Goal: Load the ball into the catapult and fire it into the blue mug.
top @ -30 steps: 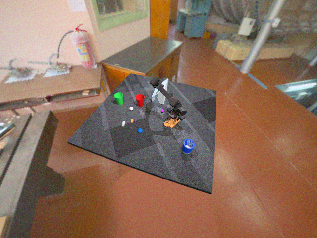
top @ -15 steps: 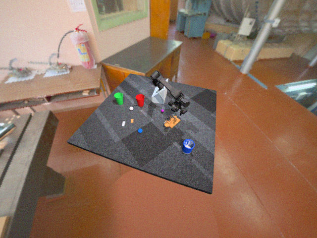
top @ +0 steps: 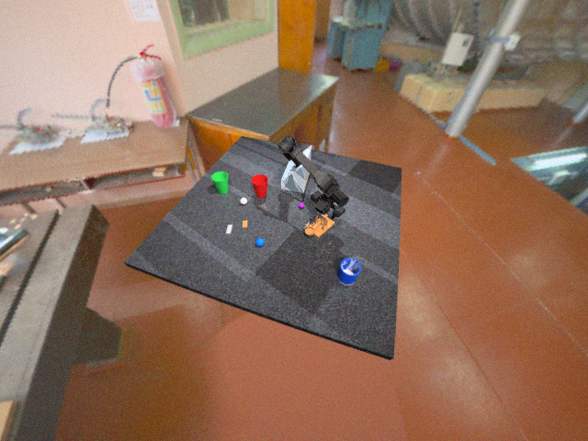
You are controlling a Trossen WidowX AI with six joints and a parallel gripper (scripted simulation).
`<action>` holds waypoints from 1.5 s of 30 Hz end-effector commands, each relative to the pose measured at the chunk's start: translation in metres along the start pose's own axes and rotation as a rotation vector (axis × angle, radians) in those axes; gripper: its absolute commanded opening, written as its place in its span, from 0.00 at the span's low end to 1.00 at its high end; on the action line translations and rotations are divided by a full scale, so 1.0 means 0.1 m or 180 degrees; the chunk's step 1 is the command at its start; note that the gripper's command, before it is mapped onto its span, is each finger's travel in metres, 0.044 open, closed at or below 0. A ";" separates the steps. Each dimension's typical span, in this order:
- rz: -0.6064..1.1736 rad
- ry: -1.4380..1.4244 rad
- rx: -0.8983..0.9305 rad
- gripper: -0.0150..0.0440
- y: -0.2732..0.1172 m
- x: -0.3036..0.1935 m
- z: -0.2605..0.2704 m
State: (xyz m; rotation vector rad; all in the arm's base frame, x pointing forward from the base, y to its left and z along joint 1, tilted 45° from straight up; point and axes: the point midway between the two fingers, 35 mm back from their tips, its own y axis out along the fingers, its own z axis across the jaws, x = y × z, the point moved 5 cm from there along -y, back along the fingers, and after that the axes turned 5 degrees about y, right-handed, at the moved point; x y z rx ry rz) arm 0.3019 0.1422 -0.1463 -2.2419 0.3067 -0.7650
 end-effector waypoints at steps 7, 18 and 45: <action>-0.0043 -0.0020 0.0046 1.00 0.09 0.00 0.02; -0.0045 -0.0020 0.0045 1.00 0.27 0.00 0.03; -0.0033 0.0004 0.0049 0.51 0.48 0.01 0.03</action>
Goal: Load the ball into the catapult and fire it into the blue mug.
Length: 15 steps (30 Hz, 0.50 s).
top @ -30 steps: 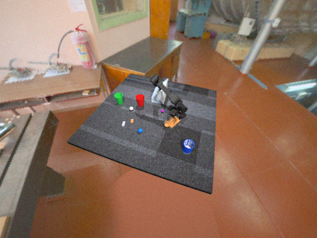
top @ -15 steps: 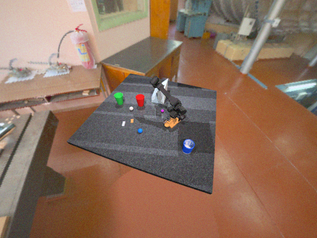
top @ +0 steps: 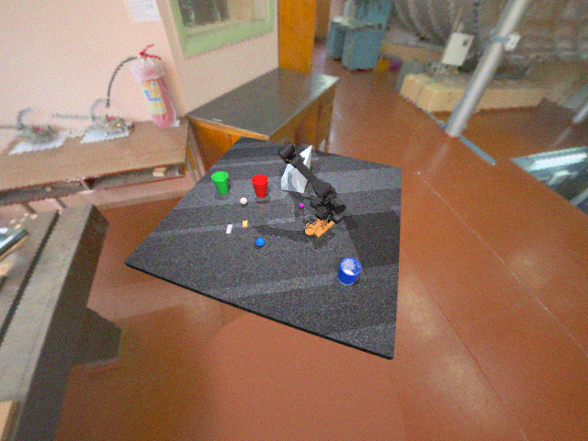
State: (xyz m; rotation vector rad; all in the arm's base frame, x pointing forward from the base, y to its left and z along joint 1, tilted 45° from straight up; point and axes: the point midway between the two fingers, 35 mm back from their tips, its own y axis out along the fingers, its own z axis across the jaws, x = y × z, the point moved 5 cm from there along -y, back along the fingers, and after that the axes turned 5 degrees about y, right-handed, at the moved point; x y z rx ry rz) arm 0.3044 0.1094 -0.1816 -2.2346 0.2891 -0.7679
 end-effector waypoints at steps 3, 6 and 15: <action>-0.0001 0.0011 0.0011 0.48 -0.01 0.00 0.01; -0.0001 0.0011 0.0011 0.44 -0.01 0.00 0.01; 0.0005 -0.0001 0.0006 0.25 -0.51 -0.01 0.00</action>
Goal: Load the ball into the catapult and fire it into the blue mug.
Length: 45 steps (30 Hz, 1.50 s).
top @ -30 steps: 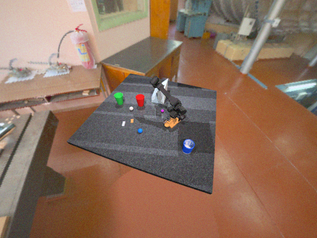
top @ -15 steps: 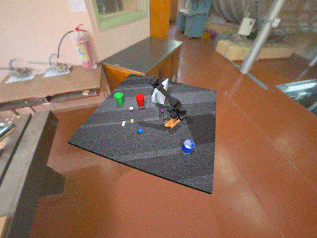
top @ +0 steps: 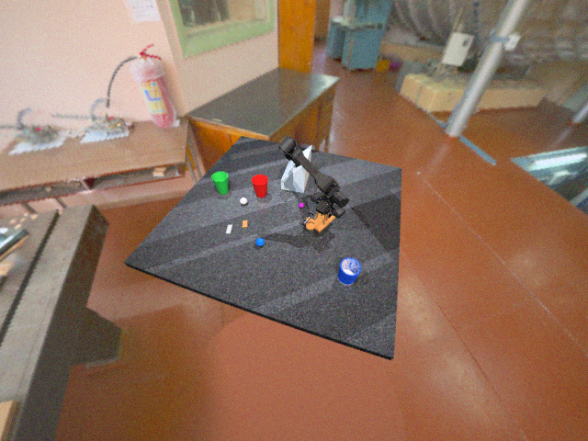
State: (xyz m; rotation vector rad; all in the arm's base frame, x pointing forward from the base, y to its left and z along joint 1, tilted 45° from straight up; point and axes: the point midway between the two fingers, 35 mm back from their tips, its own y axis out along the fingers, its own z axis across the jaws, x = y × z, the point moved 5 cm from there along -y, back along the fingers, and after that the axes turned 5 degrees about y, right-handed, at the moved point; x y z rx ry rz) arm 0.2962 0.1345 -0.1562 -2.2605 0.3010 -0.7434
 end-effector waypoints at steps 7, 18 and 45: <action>-0.0018 0.0659 0.0087 0.25 -0.14 0.06 0.05; -0.0007 0.1853 0.0092 0.25 -0.14 0.07 0.08; 0.0008 0.3314 0.0102 0.25 -0.03 0.19 0.30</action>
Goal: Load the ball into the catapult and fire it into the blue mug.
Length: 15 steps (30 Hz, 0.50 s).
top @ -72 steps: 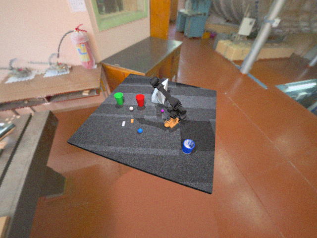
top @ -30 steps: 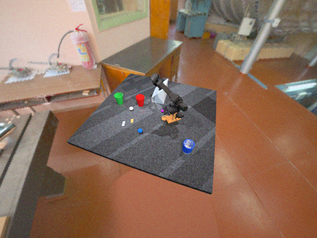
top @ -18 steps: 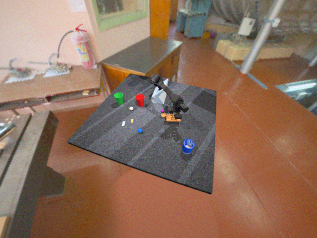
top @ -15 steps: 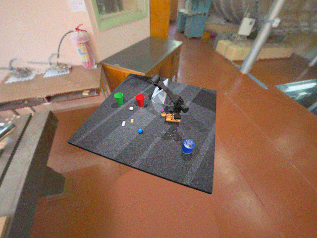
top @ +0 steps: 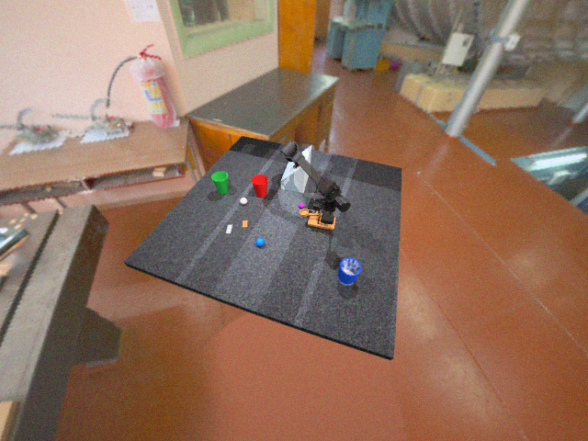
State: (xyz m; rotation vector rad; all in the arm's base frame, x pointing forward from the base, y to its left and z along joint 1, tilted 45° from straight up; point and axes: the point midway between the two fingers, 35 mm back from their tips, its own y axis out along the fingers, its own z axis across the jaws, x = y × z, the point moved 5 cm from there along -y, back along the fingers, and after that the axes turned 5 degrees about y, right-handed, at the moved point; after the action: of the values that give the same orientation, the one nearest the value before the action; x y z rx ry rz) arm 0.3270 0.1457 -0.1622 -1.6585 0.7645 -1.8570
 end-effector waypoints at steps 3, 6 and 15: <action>0.0007 -0.0005 0.0044 0.25 0.05 -0.02 0.02; 0.0006 -0.0005 0.0045 0.25 0.10 -0.02 0.03; 0.0004 -0.0005 0.0045 0.25 0.25 -0.01 0.03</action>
State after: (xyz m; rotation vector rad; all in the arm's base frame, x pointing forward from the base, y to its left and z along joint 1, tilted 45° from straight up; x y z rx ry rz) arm 0.3301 0.1279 -0.1806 -1.6552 0.7685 -1.8607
